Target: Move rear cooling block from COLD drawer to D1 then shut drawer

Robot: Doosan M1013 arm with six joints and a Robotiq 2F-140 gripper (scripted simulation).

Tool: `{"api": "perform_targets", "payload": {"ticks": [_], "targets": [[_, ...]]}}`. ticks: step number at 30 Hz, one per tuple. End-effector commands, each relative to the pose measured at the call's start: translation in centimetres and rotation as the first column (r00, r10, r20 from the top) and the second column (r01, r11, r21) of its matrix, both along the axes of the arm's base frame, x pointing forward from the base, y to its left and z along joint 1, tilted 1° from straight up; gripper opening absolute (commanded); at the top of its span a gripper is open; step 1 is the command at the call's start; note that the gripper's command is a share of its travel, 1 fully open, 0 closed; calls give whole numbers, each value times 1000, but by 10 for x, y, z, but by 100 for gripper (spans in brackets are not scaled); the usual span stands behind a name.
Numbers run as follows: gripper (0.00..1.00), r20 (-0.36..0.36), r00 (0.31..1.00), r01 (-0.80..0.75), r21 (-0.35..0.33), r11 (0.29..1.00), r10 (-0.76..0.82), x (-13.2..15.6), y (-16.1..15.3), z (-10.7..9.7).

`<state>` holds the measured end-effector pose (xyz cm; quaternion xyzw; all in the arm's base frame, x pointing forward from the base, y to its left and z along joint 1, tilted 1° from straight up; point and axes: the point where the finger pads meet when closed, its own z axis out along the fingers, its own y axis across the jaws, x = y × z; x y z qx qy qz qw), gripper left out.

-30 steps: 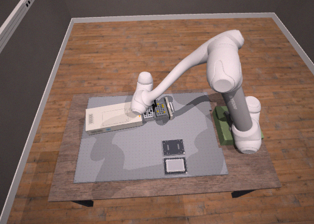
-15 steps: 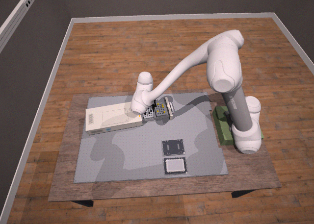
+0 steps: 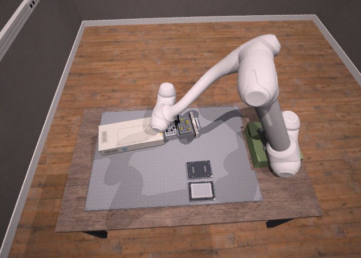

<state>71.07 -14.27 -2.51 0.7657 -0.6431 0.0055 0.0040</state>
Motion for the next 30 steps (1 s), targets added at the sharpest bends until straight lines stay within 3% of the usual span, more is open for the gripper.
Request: {"api": "perform_targets", "payload": {"ticks": [1, 17, 30], "targets": [[31, 1, 1000, 0, 0, 1000, 0, 0, 0, 1], [10, 1, 1000, 0, 0, 1000, 0, 0, 0, 1], [10, 1, 1000, 0, 0, 1000, 0, 0, 0, 1]]}}
